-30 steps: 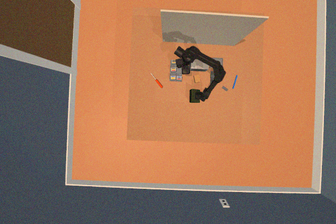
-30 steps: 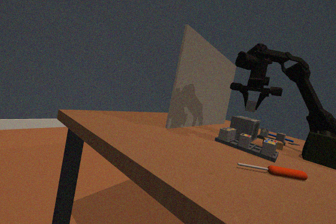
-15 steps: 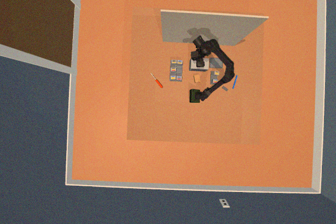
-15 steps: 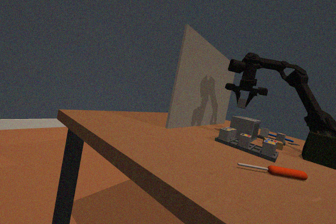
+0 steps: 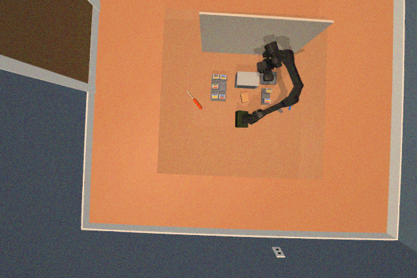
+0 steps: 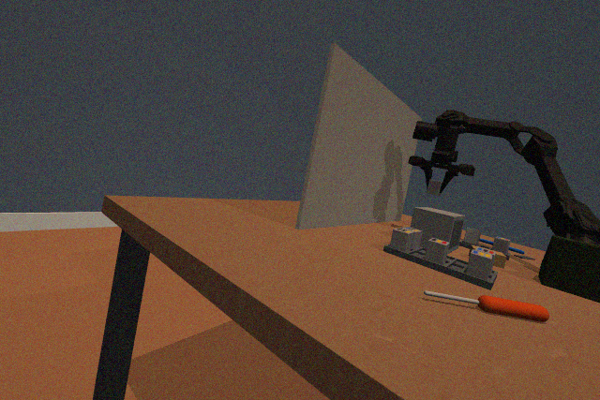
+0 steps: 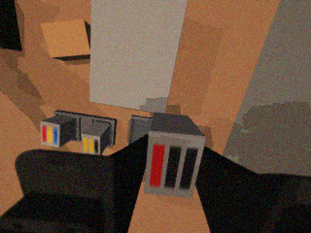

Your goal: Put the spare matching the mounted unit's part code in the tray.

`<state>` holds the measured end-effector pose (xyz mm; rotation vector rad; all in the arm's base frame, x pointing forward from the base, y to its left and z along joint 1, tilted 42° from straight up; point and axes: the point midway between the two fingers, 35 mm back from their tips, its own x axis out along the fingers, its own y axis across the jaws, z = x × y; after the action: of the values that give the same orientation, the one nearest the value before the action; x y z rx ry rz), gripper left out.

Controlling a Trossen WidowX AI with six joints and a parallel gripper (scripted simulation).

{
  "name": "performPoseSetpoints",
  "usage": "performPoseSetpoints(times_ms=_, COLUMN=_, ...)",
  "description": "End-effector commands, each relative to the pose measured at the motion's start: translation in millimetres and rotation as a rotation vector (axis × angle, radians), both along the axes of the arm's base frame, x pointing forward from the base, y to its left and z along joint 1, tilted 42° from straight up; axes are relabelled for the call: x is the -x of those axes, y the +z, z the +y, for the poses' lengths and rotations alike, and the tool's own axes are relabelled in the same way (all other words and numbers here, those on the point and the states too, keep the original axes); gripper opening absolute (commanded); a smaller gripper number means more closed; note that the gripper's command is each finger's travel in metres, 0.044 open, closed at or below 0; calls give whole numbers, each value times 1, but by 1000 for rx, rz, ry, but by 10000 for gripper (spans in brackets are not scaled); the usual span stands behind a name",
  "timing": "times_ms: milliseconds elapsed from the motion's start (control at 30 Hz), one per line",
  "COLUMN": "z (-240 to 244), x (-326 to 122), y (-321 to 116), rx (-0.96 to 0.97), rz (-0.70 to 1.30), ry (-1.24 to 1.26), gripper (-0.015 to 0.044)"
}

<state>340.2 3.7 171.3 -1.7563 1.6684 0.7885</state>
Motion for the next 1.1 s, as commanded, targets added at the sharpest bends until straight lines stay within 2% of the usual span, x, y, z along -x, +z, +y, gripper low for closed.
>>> performPoseSetpoints(times_ms=0, z=-27, x=3, y=25, rx=23, rz=-10, ry=2, gripper=0)
performPoseSetpoints(times_ms=233, z=-65, x=15, y=56, rx=59, rz=-7, ry=-8, gripper=0)
performPoseSetpoints(times_ms=1067, z=-75, x=12, y=43, rx=53, rz=-5, ry=-12, gripper=0)
